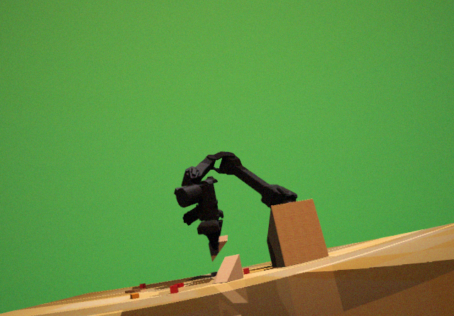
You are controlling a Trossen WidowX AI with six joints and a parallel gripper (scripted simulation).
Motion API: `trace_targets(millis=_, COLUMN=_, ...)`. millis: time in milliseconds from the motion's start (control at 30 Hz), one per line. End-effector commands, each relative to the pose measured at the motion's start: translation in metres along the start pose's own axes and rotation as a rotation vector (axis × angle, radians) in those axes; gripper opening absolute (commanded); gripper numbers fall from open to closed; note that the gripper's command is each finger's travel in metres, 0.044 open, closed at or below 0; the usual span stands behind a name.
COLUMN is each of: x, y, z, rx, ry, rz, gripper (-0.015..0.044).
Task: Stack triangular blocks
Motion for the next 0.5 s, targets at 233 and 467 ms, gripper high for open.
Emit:
trace_targets(millis=233, x=-0.001, y=-0.011, z=-0.003, rx=0.264, ry=0.002, rz=-0.117, gripper=0.0)
trace_targets(millis=467, x=0.001, y=-0.017, z=-0.005, rx=0.431, ry=-0.029, rz=-0.188, gripper=0.0)
Point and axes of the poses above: the point midway between the two fingers, 35 mm back from their tips, its own x axis back along the fingers, its own y axis across the jaws, z = x × y, the point moved 8 cm from there along x, back along the fingers, and after that the axes turned 14 degrees about x, right-handed, at the moved point
